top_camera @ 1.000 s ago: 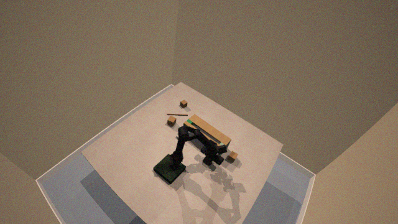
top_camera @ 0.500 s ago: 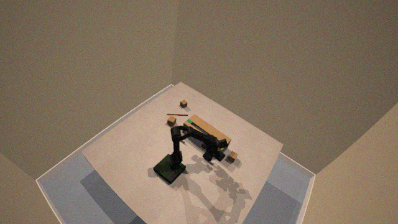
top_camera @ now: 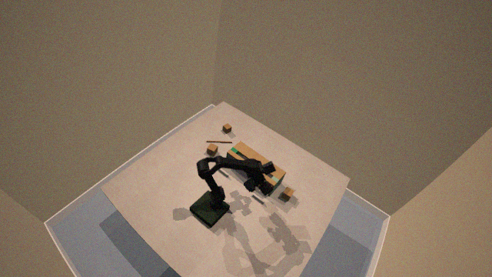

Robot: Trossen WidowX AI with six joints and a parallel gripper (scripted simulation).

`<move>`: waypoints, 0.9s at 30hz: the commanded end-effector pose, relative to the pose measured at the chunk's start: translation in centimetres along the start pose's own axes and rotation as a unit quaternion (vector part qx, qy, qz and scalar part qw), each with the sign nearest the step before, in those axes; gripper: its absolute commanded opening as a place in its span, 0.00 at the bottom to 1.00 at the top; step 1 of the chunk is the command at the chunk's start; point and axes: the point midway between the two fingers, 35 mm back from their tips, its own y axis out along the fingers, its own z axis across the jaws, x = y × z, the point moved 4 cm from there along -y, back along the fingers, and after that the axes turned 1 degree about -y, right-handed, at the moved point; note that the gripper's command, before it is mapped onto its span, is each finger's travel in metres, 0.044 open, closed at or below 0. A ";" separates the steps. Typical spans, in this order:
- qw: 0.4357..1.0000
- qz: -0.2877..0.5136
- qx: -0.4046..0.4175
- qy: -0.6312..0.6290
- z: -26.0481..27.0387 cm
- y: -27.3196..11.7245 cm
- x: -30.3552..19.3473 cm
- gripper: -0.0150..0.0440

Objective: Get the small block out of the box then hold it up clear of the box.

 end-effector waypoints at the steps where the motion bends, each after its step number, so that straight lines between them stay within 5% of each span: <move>1: 0.999 0.014 0.015 0.032 -0.4 -1.7 0.1 0.25; 27: 0.997 0.027 0.030 0.073 -0.9 -3.6 0.5 0.25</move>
